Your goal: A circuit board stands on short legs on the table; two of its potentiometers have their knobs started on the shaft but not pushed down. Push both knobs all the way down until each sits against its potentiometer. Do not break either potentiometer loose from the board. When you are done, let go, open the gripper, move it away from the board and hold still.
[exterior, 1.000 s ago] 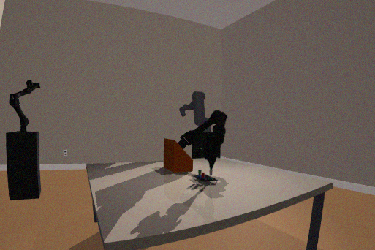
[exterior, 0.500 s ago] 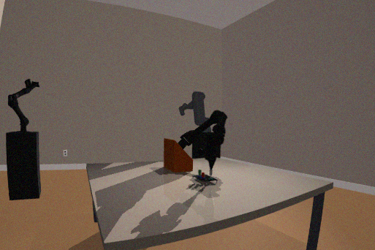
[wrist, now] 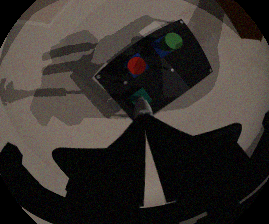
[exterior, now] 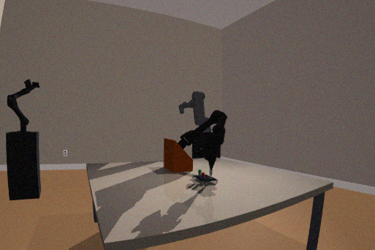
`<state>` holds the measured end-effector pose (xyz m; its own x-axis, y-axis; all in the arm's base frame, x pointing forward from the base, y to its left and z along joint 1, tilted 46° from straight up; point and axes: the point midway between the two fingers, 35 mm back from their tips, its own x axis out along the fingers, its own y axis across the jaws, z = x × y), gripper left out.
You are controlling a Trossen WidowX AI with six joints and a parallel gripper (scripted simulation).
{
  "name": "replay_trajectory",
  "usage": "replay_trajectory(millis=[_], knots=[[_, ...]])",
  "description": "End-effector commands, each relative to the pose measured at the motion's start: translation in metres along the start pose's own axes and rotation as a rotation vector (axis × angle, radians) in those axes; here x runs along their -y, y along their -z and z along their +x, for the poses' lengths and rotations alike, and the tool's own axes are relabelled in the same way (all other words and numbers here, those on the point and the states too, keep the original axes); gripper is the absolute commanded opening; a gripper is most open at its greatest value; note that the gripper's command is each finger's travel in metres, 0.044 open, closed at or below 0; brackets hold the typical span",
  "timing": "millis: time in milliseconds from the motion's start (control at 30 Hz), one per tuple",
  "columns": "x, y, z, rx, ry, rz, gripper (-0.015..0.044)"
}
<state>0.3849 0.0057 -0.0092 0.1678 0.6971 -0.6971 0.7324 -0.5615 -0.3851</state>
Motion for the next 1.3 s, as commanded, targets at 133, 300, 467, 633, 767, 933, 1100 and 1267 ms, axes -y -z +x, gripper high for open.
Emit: replay_trajectory(millis=[133,300,467,633,767,933,1100,1267], knots=[[0.002,0.003,0.022,0.009,0.016,-0.031,0.0000],[0.002,0.003,0.023,0.009,0.016,-0.031,0.0000],[0.002,0.003,0.023,0.009,0.016,-0.031,0.0000],[0.002,0.003,0.026,0.009,0.016,-0.031,0.0000],[0.002,0.003,0.027,0.009,0.016,-0.031,0.0000],[0.002,0.003,0.027,0.009,0.016,-0.031,0.0000],[0.002,0.003,0.030,0.009,0.016,-0.031,0.0000],[0.002,0.003,0.030,0.009,0.016,-0.031,0.0000]])
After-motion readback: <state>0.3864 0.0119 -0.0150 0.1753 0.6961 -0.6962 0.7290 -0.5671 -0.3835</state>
